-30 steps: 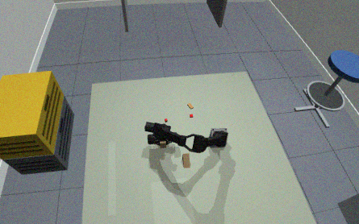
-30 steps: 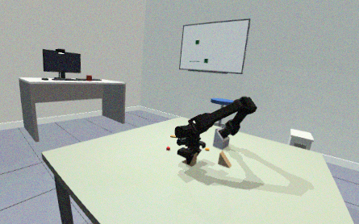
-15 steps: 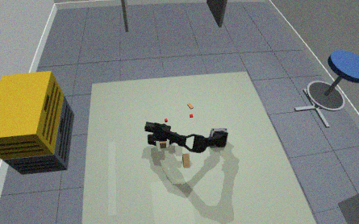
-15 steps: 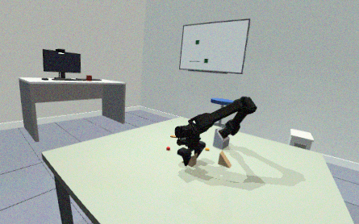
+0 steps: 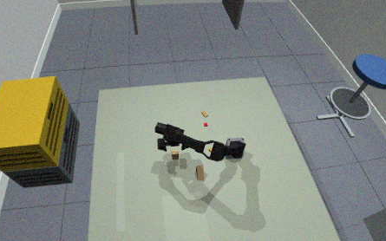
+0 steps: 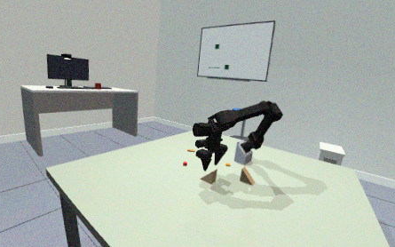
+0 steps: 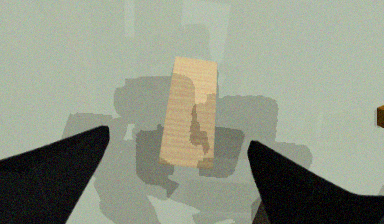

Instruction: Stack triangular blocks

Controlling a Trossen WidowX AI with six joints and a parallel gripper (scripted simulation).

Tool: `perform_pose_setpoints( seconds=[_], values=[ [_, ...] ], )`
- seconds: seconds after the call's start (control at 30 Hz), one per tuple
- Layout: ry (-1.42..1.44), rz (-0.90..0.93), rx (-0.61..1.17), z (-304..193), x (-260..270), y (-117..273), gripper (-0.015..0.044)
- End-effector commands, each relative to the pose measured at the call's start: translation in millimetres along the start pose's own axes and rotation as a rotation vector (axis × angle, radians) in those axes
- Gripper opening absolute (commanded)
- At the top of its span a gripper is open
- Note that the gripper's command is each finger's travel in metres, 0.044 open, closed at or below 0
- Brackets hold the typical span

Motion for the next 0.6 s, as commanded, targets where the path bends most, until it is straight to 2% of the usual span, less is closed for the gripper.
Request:
perform_pose_setpoints(
  seconds=[0.0,0.17,0.33,0.5,0.57],
  values=[
    [-0.002,-0.003,0.001,0.2,-0.3,-1.6,0.0440],
    [-0.004,-0.038,-0.045,-9.8,2.1,-5.1,0.0440],
    [-0.016,-0.171,-0.425,-82.6,11.8,-24.9,0.0440],
    [0.005,-0.091,-0.803,-158.5,7.8,-35.0,0.0440],
    [0.010,-0.064,-0.850,-169.1,6.2,-35.5,0.0440]
  ],
)
Point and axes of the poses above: the point midway between the two fingers, 35 mm back from their tips, its own y axis back along the fingers, its own x axis across the jaws, z = x × y, the point moved 9 cm from there along y, back along the fingers, and after that the axes turned 3 degrees about y, right-handed, at the moved point
